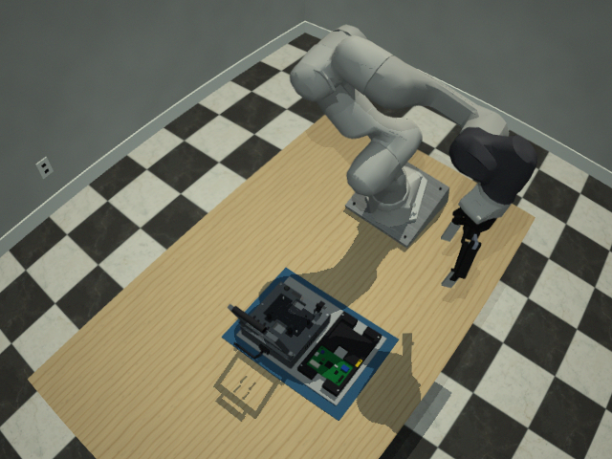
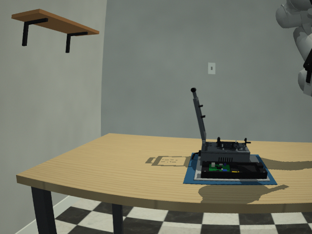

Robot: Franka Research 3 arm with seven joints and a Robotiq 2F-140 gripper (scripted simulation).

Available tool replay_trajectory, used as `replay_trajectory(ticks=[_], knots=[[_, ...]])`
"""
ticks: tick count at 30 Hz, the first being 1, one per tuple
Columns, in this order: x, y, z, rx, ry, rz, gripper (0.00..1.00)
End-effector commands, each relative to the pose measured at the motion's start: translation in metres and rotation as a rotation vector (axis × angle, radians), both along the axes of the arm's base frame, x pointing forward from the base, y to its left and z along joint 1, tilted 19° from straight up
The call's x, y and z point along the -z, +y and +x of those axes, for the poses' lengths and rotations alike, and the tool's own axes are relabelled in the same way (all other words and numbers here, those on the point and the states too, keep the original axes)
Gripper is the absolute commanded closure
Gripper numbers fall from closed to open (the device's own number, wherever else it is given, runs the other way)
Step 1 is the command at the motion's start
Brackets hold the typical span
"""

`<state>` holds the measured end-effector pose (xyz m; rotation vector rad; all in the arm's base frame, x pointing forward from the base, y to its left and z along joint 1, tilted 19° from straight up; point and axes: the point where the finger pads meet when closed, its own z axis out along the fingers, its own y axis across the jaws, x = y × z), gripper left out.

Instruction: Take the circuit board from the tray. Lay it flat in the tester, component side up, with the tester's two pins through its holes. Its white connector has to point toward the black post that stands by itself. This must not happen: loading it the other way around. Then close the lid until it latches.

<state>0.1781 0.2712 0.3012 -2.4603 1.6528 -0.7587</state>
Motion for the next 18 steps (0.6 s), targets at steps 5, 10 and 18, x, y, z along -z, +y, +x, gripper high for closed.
replay_trajectory(ticks=[5, 10, 18], knots=[[-0.001, -0.0006, 0.0016, -0.051, 0.01, -0.029, 0.0], [-0.001, -0.0006, 0.0016, -0.051, 0.01, -0.029, 0.0], [-0.0054, 0.0006, 0.0083, -0.128, 0.04, -0.062, 0.0]])
